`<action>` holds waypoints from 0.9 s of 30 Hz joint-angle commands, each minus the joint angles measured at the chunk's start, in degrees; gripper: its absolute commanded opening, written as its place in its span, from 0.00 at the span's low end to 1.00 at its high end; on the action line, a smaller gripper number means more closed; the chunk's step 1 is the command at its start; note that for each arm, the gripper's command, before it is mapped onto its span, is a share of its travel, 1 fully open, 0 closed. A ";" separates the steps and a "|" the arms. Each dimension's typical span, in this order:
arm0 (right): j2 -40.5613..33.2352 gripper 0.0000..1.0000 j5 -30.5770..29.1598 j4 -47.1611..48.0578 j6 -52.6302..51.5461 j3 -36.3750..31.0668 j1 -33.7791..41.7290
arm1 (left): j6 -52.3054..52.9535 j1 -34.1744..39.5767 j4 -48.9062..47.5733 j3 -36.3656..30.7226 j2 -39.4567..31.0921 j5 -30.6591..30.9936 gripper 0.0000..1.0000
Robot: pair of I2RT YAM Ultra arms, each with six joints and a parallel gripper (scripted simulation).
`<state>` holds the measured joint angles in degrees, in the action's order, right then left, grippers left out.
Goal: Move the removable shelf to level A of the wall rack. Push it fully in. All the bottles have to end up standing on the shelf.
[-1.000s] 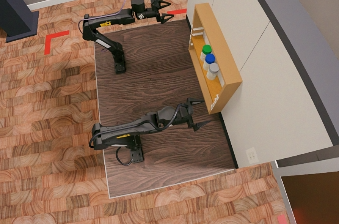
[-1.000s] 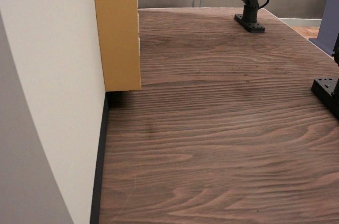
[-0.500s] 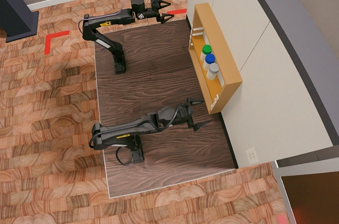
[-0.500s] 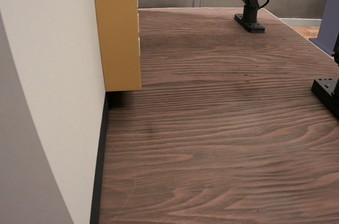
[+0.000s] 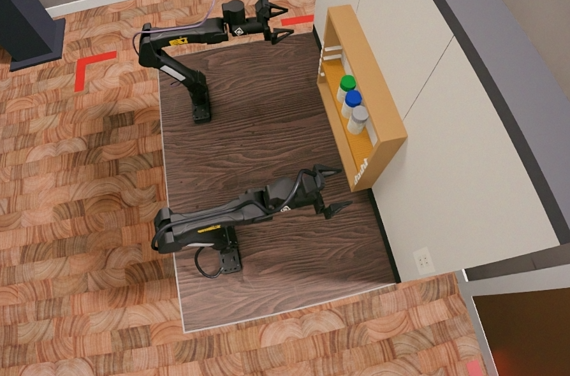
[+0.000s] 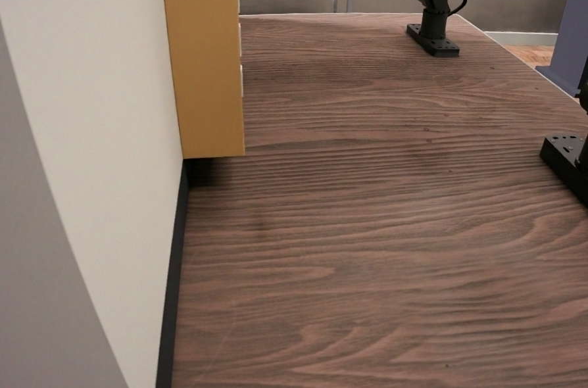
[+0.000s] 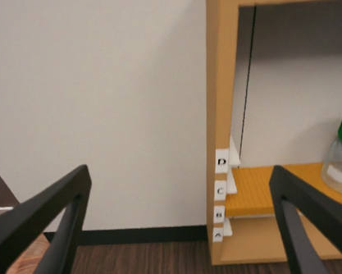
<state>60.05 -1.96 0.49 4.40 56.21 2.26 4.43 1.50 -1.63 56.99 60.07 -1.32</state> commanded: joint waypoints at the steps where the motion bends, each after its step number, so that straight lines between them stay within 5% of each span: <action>1: -1.97 1.00 -1.70 1.57 3.19 -1.22 1.34 | 3.23 1.19 -1.04 -2.04 -1.78 -1.38 1.00; 27: -4.72 1.00 -8.18 5.95 16.04 -8.33 7.64 | 16.12 5.89 -6.09 -9.55 -4.22 -6.25 1.00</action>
<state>56.77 -8.67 4.97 17.74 48.88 8.78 17.78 6.37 -6.72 49.12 57.19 -6.35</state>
